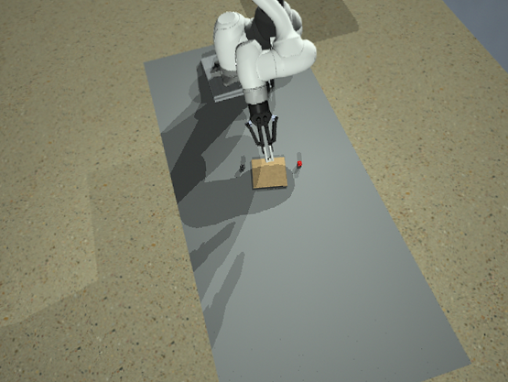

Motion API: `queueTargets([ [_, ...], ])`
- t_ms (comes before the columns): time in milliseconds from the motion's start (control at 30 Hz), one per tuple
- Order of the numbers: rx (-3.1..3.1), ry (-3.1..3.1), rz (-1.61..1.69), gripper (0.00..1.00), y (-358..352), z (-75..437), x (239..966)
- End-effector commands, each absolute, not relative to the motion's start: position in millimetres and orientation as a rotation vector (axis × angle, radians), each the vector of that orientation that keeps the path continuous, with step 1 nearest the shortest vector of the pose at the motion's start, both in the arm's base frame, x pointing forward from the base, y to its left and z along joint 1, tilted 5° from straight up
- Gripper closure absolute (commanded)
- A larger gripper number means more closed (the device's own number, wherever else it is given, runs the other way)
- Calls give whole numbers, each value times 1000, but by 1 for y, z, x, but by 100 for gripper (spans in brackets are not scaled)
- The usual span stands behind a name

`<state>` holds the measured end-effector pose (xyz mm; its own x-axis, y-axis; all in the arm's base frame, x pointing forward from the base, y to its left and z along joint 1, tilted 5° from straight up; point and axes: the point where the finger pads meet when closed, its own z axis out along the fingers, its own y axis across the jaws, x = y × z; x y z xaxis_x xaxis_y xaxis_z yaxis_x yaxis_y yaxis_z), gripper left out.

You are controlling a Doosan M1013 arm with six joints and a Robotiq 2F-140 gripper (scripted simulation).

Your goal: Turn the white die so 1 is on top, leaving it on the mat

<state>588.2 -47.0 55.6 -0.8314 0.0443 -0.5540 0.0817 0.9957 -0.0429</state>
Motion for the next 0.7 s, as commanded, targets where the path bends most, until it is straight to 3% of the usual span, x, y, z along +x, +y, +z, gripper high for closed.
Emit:
queueTargets([
  [0, 78, 2427, -84, 93, -47, 51, 587],
  [667, 63, 2130, -104, 93, -47, 50, 579],
])
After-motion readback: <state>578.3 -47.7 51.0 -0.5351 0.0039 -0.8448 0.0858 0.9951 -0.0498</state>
